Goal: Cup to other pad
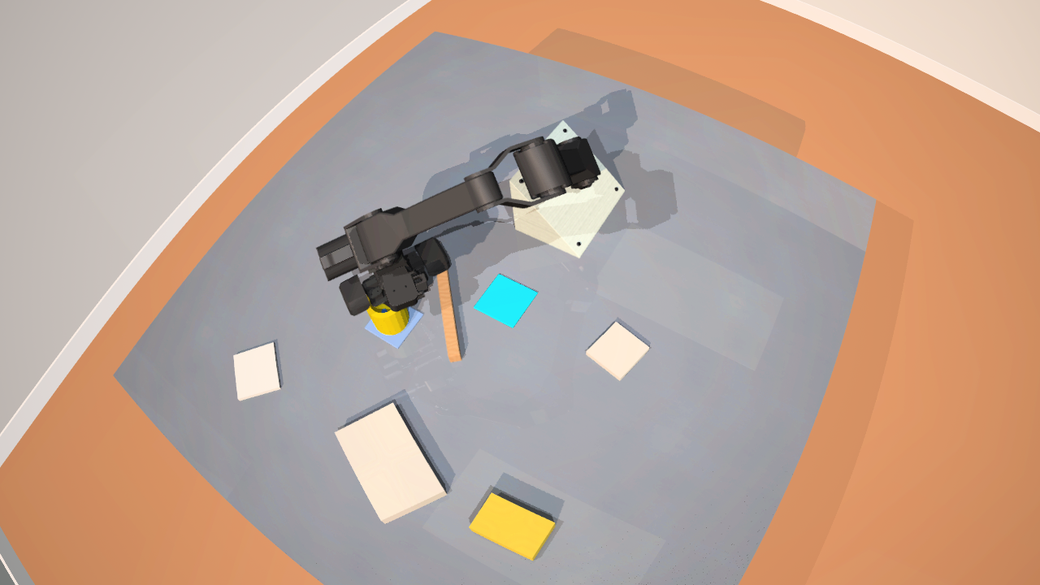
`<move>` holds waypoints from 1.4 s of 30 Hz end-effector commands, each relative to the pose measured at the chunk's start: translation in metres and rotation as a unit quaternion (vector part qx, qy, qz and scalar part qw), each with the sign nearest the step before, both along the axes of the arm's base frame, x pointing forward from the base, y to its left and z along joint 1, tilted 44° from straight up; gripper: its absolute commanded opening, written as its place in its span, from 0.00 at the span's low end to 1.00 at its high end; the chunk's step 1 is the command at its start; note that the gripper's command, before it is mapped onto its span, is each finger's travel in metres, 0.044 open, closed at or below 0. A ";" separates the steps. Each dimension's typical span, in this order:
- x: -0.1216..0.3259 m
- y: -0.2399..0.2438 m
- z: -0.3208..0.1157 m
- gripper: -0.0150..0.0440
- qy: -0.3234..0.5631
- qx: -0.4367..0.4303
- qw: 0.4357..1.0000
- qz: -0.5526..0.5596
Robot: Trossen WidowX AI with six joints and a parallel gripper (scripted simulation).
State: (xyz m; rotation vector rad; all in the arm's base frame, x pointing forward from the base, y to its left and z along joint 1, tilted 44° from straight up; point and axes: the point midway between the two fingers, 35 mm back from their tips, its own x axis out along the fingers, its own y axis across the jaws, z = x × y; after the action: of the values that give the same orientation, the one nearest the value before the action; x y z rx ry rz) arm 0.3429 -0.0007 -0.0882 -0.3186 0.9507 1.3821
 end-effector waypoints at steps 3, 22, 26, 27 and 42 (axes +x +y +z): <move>0.000 0.000 0.000 0.49 0.000 0.000 1.000 0.000; 0.000 0.000 0.000 0.28 0.000 0.000 1.000 0.000; 0.000 -0.002 0.002 0.25 0.000 0.000 1.000 0.000; 0.001 -0.003 0.003 0.25 0.000 0.000 1.000 0.000; 0.004 -0.033 0.034 0.25 0.001 0.001 1.000 -0.002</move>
State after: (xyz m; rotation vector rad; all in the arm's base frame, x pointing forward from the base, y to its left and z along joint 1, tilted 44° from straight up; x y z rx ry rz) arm 0.3471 -0.0310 -0.0575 -0.3072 0.9479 1.3734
